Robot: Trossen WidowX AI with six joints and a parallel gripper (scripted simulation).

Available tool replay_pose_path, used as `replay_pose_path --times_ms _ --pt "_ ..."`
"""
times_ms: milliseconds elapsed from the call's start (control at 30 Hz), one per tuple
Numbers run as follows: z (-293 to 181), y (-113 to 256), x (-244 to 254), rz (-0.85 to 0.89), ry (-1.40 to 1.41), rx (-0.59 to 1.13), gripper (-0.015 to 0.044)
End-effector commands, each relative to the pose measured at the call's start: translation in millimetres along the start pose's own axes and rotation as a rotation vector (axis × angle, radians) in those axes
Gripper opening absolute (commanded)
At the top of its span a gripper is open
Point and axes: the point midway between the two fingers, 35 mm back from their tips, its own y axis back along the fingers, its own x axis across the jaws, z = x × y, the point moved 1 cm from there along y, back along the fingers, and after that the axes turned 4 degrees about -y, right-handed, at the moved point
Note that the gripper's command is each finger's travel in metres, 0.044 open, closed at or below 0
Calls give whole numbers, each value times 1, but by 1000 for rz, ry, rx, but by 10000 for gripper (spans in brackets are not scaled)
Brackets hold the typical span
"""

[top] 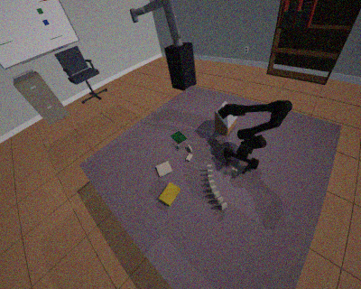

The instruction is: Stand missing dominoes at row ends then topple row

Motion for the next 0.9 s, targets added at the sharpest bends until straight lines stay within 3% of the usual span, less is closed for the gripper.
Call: replay_pose_path --times_ms 0,267,567,667,867 --pt "21 0 3 4 -5 0 440" --pt "45 -2 4 5 -2 4 440" --pt "49 -71 5 -61 166 161 440" --pt "77 -95 -10 -135 218 135 440" --pt "60 -110 -20 -168 343 368 440"
